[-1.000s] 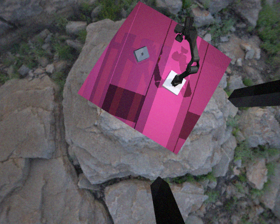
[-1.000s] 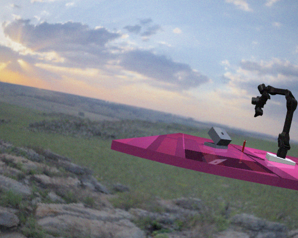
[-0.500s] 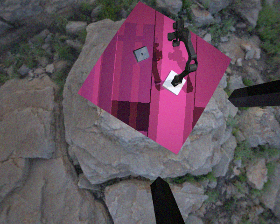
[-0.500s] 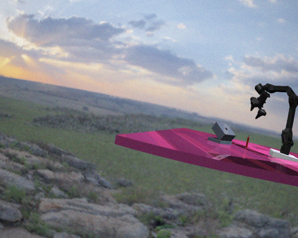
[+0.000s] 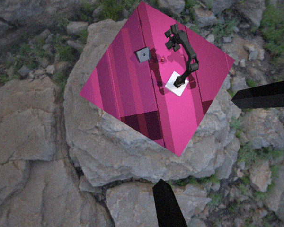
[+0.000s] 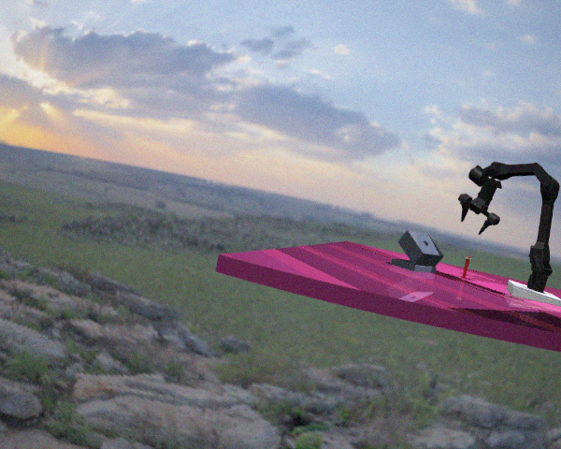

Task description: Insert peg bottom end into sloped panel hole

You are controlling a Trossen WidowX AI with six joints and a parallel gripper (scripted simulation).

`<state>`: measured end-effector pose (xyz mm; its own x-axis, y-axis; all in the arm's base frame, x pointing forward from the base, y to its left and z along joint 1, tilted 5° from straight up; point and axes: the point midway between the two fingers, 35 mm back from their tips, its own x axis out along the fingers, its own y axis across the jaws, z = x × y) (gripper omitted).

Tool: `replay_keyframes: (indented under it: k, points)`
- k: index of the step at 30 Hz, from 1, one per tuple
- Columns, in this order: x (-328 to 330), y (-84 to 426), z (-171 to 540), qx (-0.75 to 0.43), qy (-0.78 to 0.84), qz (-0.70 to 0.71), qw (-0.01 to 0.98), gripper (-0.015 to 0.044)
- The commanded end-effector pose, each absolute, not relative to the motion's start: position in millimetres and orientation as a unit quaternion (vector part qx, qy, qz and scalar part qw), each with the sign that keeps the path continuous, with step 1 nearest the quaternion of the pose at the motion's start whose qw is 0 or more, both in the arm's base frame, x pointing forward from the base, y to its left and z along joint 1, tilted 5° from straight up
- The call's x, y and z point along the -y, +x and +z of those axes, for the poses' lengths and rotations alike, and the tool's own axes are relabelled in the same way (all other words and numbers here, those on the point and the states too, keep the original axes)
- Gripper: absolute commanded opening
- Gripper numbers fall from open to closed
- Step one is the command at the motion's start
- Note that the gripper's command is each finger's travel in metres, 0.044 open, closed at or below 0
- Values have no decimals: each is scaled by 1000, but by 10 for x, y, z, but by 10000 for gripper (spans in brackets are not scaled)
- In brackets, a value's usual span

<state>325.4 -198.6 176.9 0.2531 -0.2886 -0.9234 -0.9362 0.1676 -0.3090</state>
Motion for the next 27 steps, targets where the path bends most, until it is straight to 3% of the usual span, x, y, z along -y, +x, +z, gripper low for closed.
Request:
replay_keyframes:
  k: [1, 27]
  points:
    - [1848, 3255, 1652, -514, -591, 350, 514, 440]
    - [983, 3036, 1011, -297, -648, 650, 263, 440]
